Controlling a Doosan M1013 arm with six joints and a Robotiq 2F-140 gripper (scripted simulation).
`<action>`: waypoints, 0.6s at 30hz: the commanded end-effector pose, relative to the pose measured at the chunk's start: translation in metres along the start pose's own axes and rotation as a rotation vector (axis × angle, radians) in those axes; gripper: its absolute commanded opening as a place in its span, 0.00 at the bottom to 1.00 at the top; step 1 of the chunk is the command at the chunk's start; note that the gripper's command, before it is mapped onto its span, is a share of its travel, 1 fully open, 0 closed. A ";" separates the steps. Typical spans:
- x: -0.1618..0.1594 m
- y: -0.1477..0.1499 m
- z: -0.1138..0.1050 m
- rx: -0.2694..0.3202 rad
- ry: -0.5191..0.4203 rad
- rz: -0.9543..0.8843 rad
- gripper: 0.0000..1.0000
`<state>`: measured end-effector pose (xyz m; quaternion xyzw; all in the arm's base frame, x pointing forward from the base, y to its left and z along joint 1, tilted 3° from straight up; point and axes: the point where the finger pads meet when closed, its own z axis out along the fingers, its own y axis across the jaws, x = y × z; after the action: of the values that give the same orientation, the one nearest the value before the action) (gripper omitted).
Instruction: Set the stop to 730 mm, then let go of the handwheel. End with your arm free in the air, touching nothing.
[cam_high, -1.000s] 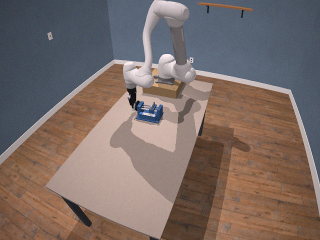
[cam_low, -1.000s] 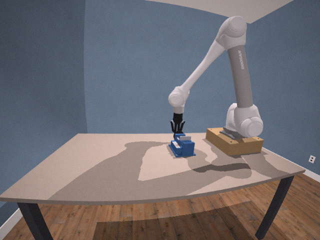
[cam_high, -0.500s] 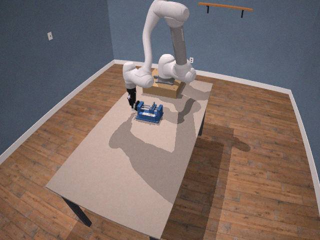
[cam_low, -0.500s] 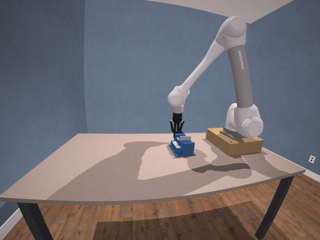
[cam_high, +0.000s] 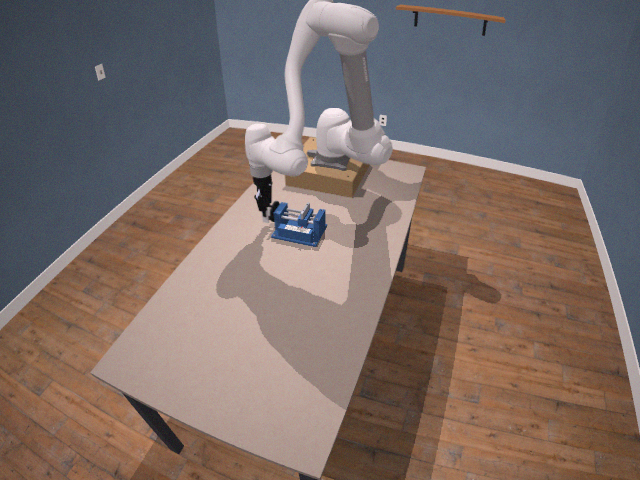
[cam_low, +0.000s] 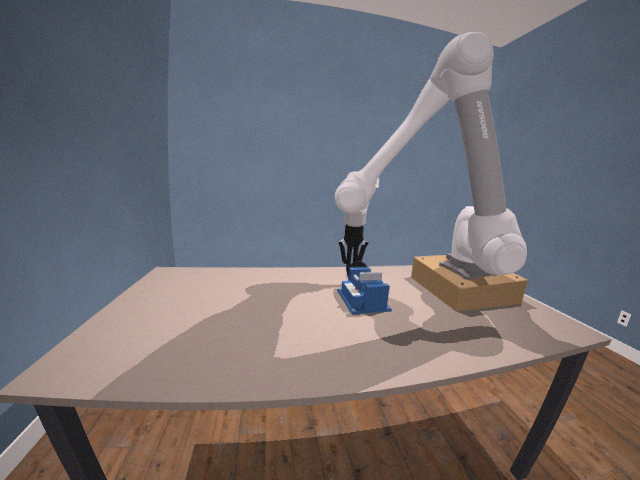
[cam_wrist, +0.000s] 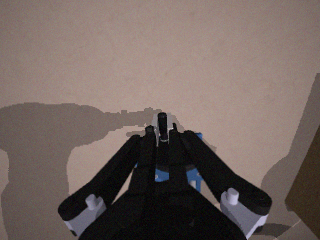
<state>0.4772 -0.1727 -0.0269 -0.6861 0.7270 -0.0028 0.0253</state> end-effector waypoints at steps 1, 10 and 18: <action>0.000 -0.002 -0.001 0.002 0.000 0.000 0.04; 0.000 -0.003 -0.002 0.002 0.000 0.000 0.04; 0.000 -0.004 -0.003 0.002 0.000 0.000 0.04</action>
<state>0.4799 -0.1729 -0.0250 -0.6861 0.7271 -0.0030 0.0254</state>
